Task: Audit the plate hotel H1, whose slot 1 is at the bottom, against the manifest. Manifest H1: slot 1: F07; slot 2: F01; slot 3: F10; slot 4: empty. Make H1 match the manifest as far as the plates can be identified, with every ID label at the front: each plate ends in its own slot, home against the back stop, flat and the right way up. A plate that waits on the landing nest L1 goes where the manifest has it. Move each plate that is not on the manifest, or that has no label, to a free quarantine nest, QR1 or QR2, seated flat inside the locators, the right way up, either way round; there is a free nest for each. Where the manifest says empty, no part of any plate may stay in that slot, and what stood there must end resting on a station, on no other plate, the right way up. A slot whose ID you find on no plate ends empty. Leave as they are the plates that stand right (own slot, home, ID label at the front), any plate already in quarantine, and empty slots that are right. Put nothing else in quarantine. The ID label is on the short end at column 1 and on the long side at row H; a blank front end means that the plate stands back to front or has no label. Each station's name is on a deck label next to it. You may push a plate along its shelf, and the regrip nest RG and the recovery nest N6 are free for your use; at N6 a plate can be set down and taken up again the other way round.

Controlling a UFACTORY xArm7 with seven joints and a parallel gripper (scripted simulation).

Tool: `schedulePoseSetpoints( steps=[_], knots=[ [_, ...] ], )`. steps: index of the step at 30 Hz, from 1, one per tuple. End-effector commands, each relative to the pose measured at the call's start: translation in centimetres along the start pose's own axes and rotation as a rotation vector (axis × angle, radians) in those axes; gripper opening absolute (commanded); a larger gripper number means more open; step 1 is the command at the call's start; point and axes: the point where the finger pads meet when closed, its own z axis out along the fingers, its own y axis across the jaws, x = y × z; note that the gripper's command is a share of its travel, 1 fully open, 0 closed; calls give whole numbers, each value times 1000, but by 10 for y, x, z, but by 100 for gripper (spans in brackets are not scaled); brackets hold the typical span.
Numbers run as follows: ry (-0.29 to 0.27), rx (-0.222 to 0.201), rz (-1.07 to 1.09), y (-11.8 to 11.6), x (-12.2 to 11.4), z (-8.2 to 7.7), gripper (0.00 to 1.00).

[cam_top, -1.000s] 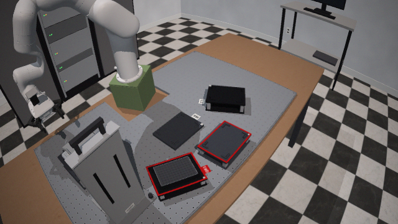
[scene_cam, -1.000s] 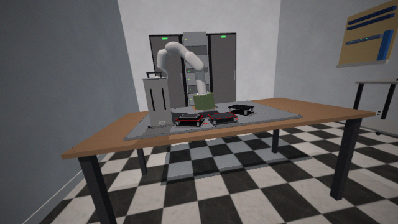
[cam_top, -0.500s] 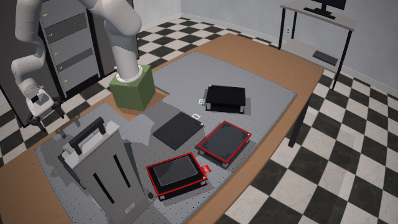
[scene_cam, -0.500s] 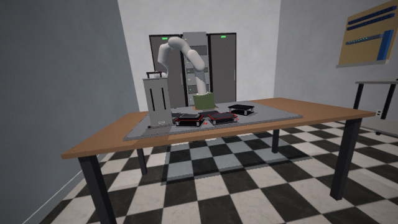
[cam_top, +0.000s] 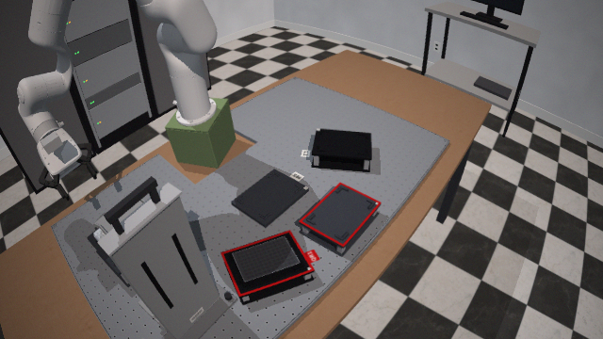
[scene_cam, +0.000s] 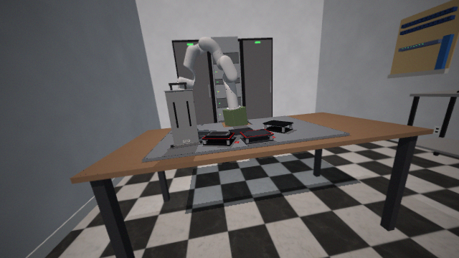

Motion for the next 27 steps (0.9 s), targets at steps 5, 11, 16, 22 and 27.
schedulePoseSetpoints(
  steps=[5,11,16,22,27],
  knots=[
    [-127,-2,-3,1,1,-1,100],
    [-227,-2,-3,1,1,-1,100],
    [-277,-2,-3,2,1,-1,100],
    [-377,-3,-3,2,1,-1,100],
    [-460,-3,-3,2,1,-1,100]
  ],
)
